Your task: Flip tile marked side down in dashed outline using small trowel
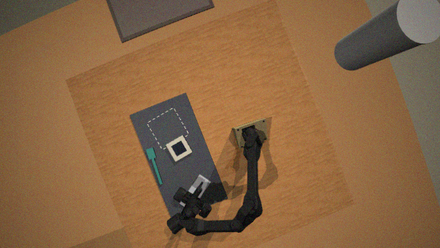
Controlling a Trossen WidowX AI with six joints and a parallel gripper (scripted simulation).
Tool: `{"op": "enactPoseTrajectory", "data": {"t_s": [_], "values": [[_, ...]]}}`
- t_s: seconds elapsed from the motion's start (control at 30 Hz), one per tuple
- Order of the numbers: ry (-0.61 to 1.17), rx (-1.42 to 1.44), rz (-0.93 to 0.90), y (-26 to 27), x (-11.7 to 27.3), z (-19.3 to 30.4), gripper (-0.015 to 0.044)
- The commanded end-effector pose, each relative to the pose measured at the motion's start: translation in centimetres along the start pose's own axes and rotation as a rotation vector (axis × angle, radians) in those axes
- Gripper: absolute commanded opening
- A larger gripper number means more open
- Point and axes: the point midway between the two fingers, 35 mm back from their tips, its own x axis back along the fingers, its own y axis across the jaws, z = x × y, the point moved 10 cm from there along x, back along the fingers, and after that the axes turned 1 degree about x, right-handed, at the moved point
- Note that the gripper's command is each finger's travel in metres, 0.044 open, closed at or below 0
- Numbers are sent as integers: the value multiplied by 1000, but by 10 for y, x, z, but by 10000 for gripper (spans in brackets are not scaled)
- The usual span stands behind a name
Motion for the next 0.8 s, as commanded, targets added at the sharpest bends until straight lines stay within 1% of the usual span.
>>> {"op": "enactPoseTrajectory", "data": {"t_s": [0.0, 0.43, 0.67, 0.77], "values": [[1, 128, -1, 1, -1, 0, 130], [1, 513, -1, 1, -1, 0, 130], [1, 533, -1, 1, -1, 0, 130], [1, 533, -1, 1, -1, 0, 209]]}}
